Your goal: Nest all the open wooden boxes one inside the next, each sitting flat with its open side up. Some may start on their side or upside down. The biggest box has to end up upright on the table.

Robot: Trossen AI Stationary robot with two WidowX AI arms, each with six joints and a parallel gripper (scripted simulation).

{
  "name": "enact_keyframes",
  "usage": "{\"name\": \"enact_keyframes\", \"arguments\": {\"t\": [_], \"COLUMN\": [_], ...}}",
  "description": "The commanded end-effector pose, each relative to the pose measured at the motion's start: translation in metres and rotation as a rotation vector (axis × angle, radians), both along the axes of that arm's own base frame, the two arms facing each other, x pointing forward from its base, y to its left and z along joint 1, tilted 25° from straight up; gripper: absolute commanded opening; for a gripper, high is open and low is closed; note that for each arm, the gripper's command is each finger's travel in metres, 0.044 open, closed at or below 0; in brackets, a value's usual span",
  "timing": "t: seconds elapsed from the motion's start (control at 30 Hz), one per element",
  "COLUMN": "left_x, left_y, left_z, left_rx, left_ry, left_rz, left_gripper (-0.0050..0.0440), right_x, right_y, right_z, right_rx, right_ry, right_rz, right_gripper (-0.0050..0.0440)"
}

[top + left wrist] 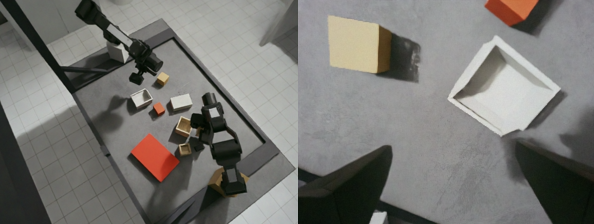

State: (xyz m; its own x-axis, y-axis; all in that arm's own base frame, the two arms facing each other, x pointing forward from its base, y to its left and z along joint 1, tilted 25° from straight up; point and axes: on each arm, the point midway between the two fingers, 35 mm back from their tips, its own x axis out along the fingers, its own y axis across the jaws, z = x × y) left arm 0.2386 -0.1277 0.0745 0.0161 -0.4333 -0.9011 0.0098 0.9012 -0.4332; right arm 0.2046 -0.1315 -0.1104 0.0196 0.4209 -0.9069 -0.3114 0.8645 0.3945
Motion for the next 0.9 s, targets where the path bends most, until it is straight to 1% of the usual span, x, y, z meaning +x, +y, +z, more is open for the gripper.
{"name": "enact_keyframes", "arguments": {"t": [0.0, 0.37, 0.43, 0.7, 0.8, 0.87], "left_x": [0.003, 0.003, 0.003, 0.003, 0.003, 0.003], "left_y": [-0.001, -0.001, -0.001, -0.001, -0.001, -0.001], "left_z": [0.005, 0.005, 0.005, 0.005, 0.005, 0.004], "left_rx": [-0.005, -0.005, -0.005, -0.005, -0.005, 0.002], "left_ry": [-0.020, -0.020, -0.020, -0.020, -0.020, -0.023], "left_rz": [0.001, 0.001, 0.001, 0.001, 0.001, -0.001], "left_gripper": [0.0400, 0.0400, 0.0400, 0.0400, 0.0400, 0.0400], "right_x": [0.012, 0.060, 0.060, 0.094, 0.100, 0.098], "right_y": [-0.004, -0.008, -0.008, -0.004, -0.003, -0.004], "right_z": [0.002, 0.025, 0.025, 0.045, 0.049, 0.052], "right_rx": [-0.008, -0.003, -0.003, 0.003, 0.004, -0.003], "right_ry": [-0.012, -0.009, -0.009, -0.006, -0.005, -0.010], "right_rz": [-0.002, -0.002, -0.002, -0.001, -0.001, 0.001], "right_gripper": [0.0272, 0.0272, 0.0272, 0.0272, 0.0272, 0.0272]}}
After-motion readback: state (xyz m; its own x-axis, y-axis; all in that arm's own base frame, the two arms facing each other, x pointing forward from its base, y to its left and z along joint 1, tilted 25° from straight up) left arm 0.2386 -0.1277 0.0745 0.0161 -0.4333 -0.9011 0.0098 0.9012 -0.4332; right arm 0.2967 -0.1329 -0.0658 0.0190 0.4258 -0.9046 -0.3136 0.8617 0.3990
